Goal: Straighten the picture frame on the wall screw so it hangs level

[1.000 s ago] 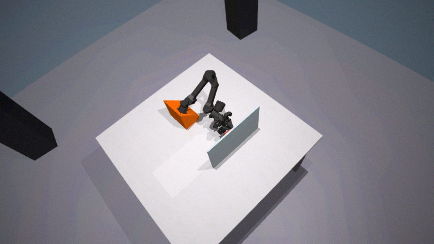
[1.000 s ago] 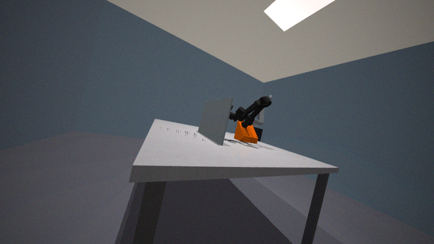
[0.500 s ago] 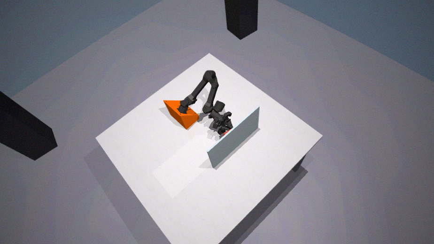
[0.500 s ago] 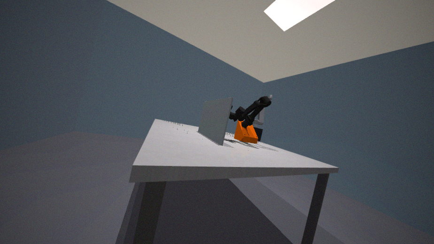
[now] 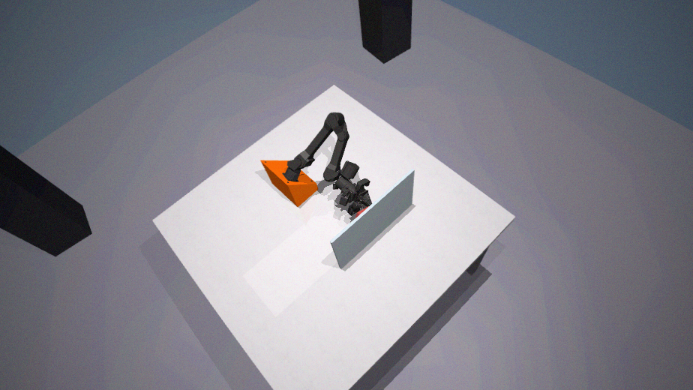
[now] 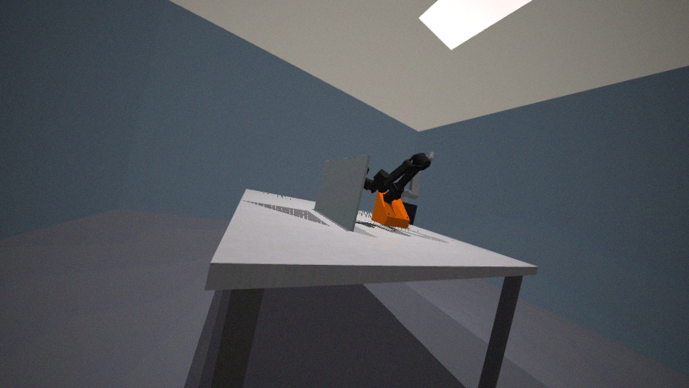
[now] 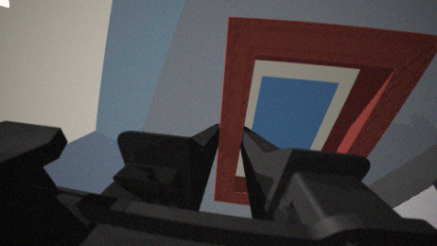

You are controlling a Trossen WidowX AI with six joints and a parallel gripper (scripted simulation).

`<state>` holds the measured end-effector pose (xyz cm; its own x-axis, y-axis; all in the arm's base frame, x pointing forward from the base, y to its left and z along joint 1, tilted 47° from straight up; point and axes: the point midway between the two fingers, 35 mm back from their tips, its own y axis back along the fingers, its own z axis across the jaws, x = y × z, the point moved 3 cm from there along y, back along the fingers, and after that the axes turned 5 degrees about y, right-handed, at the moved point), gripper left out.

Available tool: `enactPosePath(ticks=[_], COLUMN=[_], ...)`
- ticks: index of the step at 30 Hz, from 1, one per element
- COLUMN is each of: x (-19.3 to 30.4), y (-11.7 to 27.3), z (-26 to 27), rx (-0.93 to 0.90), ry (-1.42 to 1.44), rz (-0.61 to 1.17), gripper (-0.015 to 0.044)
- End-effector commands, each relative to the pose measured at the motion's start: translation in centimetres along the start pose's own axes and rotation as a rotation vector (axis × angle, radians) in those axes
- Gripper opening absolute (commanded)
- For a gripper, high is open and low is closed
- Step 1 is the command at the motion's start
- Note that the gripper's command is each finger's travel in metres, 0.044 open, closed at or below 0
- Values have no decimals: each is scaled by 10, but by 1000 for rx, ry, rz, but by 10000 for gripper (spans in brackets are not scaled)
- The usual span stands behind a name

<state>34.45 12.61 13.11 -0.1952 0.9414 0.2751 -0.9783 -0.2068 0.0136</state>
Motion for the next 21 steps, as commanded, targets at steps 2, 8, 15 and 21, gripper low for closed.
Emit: enactPosePath(ticks=[2, 8, 15, 21], x=[-1, -1, -2, -2], y=[0, 0, 0, 0], z=[1, 1, 1, 0], rx=[-4, -4, -4, -4], ry=[4, 4, 4, 4], rz=[-4, -4, -4, -4], gripper=[0, 0, 0, 0])
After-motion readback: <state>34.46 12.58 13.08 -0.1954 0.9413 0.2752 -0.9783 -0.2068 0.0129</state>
